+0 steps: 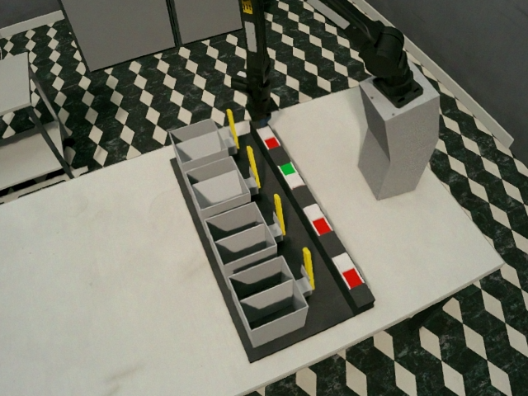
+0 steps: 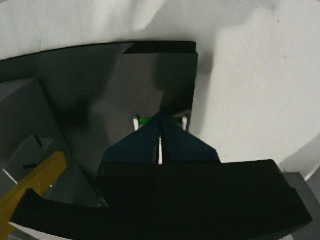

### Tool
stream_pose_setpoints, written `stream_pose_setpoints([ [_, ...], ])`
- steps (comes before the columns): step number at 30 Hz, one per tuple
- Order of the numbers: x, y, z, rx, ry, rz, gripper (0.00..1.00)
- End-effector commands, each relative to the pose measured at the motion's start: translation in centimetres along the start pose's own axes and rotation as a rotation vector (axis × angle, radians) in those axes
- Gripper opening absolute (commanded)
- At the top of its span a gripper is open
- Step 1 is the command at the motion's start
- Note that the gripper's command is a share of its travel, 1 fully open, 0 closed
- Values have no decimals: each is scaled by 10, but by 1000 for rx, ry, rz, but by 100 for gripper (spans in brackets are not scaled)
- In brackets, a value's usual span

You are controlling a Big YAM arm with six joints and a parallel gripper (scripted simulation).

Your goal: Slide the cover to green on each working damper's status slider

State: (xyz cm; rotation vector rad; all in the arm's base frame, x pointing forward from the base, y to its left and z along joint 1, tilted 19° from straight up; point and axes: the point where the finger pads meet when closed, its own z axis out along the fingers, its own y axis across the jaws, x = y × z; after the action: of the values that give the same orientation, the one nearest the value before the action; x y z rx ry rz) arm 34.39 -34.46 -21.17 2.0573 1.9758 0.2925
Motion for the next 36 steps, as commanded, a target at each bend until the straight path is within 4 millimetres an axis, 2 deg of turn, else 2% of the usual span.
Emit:
stream_pose_setpoints([
  [1,6,8,-6,-10,-4,-8,0],
  [36,23,10,-7,-15,-8,-9,0],
])
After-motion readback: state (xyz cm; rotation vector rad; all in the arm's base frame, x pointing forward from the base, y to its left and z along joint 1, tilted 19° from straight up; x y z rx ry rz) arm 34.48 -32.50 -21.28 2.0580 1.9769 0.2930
